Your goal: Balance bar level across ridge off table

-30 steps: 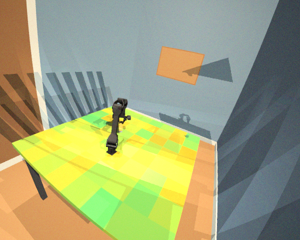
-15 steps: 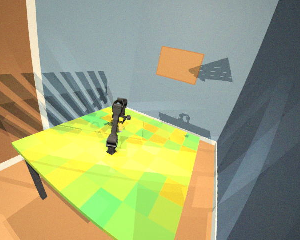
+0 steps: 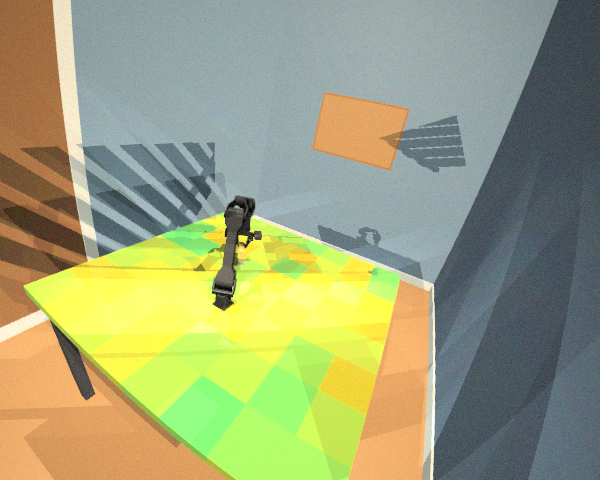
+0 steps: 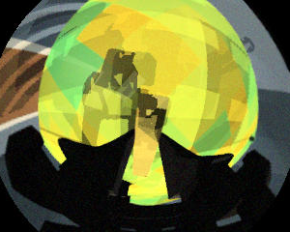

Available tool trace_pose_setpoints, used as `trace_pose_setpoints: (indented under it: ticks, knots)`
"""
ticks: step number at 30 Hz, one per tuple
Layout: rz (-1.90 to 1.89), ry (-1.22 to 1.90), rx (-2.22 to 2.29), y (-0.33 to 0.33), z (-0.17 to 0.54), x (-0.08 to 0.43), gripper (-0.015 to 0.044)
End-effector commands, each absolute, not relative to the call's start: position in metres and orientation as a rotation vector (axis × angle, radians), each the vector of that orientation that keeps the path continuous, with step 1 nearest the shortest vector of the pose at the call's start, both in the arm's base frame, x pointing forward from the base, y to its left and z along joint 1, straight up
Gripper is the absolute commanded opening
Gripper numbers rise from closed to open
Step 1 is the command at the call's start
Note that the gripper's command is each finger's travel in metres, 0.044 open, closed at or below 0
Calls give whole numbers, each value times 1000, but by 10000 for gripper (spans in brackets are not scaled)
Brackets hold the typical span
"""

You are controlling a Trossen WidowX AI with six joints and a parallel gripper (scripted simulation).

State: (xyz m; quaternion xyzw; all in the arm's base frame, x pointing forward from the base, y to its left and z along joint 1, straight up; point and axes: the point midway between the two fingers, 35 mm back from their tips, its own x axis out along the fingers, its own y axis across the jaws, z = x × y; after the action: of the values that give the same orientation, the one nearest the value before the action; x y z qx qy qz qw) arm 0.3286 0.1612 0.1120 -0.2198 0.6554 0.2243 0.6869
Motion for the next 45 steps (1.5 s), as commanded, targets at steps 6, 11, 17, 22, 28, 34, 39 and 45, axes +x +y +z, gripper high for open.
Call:
trace_pose_setpoints:
  ticks: [6, 11, 17, 22, 28, 34, 39, 45]
  knots:
    - [503, 1476, -495, 161, 107, 327, 0]
    - [503, 1476, -495, 161, 107, 327, 0]
    - [503, 1476, -495, 161, 106, 327, 0]
    - [503, 1476, -495, 161, 106, 328, 0]
    - [503, 1476, -495, 161, 106, 328, 0]
    - [503, 1476, -495, 161, 106, 328, 0]
    - [503, 1476, -495, 161, 110, 328, 0]
    - [503, 1476, -495, 161, 110, 328, 0]
